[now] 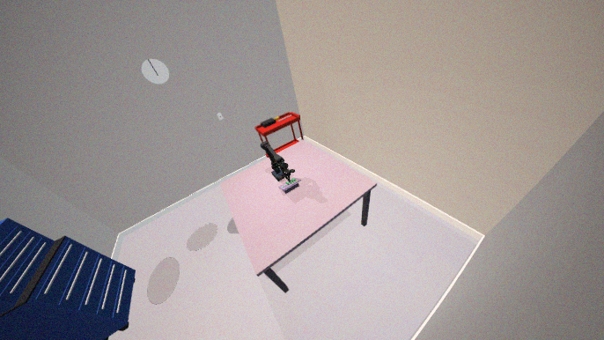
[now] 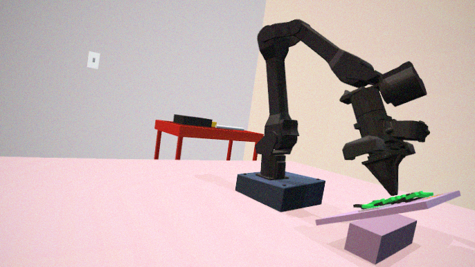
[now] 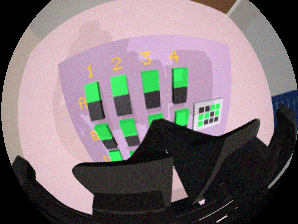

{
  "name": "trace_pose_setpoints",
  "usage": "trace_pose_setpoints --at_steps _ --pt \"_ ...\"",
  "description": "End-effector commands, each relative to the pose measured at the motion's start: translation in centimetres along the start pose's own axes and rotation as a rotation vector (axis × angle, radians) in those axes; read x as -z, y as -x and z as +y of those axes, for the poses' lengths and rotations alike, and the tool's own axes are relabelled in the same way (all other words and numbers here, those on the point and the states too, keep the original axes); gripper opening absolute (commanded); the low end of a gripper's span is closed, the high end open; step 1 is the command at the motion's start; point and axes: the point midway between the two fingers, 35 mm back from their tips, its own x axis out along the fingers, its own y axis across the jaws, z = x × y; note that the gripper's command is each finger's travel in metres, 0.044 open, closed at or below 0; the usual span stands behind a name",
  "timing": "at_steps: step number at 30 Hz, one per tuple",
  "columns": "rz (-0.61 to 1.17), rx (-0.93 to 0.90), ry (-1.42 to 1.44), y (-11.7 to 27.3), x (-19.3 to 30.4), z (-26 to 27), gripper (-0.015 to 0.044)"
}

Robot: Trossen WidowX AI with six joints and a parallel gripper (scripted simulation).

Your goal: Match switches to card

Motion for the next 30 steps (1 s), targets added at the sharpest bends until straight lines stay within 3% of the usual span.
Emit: trace_pose_setpoints --at_steps 1,30 --pt "0.003 -0.005 0.003 -0.07 0.12 0.07 0.0000" --pt "0.003 -0.004 0.003 -0.44 0.11 0.07 0.0000"
